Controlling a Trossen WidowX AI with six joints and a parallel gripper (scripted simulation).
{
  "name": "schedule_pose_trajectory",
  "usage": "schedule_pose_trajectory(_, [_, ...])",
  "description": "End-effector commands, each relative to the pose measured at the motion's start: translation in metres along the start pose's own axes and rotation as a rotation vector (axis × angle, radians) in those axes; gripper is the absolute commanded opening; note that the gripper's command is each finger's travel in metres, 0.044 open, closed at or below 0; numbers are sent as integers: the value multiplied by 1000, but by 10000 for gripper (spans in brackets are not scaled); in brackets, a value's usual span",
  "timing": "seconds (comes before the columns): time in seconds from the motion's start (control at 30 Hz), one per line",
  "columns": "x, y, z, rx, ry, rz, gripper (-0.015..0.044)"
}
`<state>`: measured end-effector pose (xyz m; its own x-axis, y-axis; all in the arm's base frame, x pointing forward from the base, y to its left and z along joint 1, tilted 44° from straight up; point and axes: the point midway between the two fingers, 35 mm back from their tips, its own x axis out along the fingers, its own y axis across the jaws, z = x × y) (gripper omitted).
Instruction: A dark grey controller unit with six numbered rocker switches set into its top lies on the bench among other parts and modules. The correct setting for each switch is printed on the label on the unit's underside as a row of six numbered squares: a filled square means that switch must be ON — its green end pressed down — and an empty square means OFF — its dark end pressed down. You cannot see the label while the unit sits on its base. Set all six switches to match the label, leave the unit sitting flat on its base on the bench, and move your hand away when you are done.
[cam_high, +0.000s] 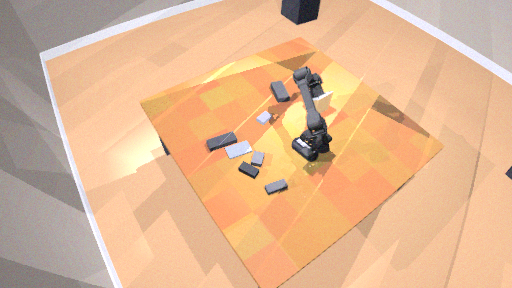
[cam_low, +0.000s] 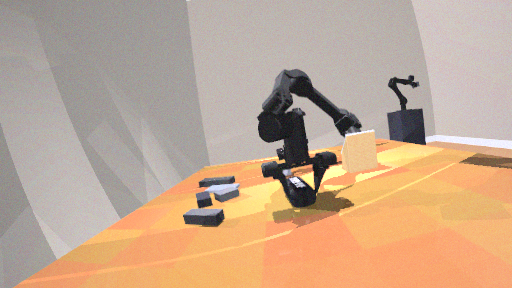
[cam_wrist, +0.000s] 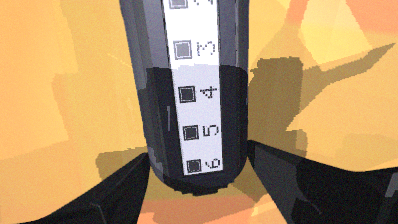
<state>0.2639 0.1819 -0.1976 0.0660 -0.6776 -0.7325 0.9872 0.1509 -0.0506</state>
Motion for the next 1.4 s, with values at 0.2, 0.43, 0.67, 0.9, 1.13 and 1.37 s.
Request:
schedule_pose_trajectory(0.2, [-9,1,3,4,1,3,337])
schedule_pose_trajectory(0.43, [-13,1,5,4,1,3,337])
schedule_pose_trajectory(0.67, [-18,1,6,4,1,3,336])
schedule_pose_trajectory(0.9, [-24,1,9,4,1,3,335])
schedule_pose_trajectory(1.13, [-29,1,11,4,1,2,335])
schedule_pose_trajectory(1.37, [-34,1,14,3,1,2,335])
